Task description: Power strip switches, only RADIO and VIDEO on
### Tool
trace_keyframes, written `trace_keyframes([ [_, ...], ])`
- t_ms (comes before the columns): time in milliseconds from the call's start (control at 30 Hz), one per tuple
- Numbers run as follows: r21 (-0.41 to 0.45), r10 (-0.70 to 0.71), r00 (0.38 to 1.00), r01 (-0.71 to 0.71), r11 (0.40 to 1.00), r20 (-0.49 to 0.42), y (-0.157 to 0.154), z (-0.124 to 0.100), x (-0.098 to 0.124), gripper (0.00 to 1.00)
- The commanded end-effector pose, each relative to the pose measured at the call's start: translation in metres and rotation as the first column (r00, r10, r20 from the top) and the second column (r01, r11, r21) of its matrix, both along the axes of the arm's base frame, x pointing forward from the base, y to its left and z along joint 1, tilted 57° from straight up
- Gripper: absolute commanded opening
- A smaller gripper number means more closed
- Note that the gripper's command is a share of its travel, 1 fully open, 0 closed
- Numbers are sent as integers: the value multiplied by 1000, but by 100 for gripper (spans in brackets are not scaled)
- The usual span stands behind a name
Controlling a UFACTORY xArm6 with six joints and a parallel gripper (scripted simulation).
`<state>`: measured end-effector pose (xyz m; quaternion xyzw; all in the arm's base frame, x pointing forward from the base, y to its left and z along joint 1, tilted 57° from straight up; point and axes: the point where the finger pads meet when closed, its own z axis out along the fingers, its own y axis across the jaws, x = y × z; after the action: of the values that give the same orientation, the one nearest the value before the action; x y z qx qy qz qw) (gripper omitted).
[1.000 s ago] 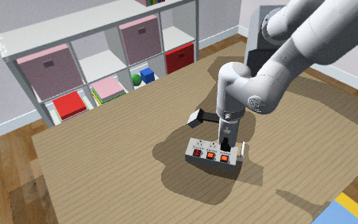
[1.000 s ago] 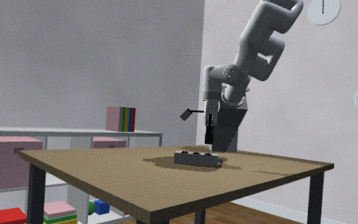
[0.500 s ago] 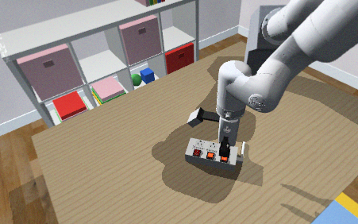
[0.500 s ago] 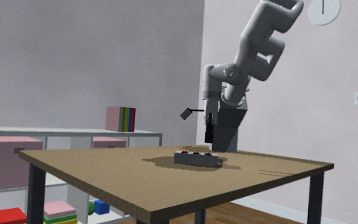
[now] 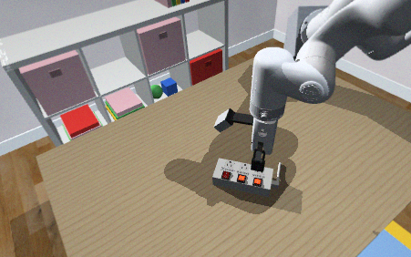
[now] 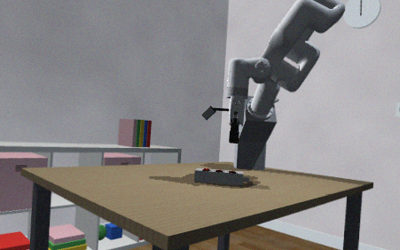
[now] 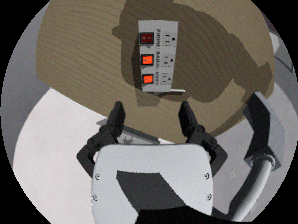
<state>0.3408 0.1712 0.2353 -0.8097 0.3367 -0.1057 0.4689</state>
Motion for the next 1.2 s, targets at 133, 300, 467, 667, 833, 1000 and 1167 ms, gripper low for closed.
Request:
trace_keyframes([
  [133, 1, 10, 1000, -10, 1000, -10, -26, 23, -20, 100],
  [300, 0, 10, 1000, -10, 1000, -10, -31, 26, -23, 100],
  [467, 0, 10, 1000, -10, 1000, -10, -31, 26, -23, 100],
  [667, 0, 10, 1000, -10, 1000, -10, -31, 26, -23, 100],
  [833, 0, 10, 1000, -10, 1000, -10, -31, 26, -23, 100],
  [1000, 0, 10, 1000, -10, 1000, -10, -31, 26, -23, 100],
  [1167, 0, 10, 1000, -10, 1000, -10, -31, 26, -23, 100],
])
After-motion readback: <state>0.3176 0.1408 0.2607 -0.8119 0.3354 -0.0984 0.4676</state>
